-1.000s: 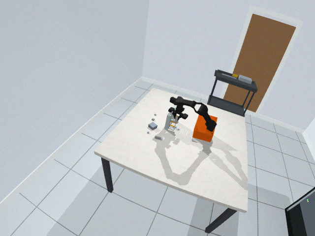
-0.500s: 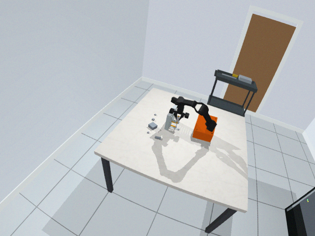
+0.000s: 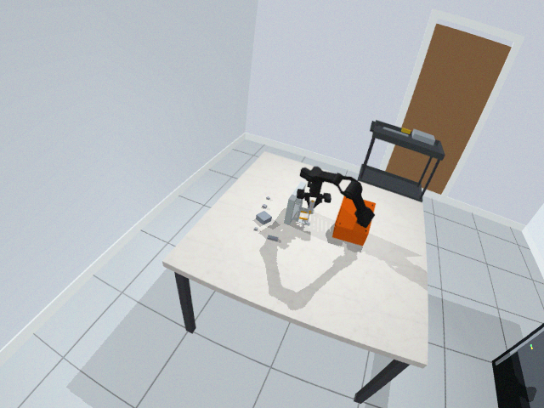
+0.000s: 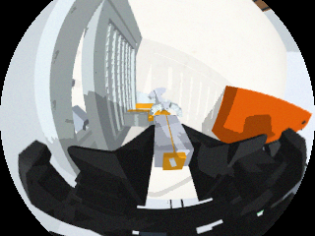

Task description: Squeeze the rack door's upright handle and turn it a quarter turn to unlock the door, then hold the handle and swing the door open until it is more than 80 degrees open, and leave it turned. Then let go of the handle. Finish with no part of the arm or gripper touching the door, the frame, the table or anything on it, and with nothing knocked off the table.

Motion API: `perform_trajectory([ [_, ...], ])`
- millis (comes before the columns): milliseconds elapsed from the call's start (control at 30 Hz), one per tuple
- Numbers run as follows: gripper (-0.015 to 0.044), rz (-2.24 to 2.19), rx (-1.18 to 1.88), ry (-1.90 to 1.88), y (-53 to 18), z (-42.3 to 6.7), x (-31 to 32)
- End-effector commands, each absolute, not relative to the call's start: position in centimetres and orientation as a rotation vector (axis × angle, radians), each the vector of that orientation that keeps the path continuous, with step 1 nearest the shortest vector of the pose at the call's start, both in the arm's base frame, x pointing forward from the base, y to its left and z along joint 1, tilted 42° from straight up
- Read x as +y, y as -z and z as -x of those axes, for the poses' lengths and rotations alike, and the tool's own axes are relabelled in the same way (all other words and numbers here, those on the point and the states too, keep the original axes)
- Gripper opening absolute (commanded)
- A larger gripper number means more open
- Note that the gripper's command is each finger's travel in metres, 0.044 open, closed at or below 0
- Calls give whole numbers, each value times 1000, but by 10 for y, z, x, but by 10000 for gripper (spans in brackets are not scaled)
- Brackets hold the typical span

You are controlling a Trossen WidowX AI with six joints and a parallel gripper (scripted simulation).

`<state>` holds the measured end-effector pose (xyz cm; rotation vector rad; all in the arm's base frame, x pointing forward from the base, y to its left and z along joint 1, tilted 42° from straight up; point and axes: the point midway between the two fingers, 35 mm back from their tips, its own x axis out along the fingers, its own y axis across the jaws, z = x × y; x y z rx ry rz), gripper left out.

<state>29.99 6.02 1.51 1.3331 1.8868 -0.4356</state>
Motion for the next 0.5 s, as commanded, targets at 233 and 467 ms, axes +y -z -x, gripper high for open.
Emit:
perform_trajectory([
  [233, 26, -1204, 1863, 240, -9, -290, 51],
  [467, 26, -1127, 1852, 136, -3, -281, 42],
])
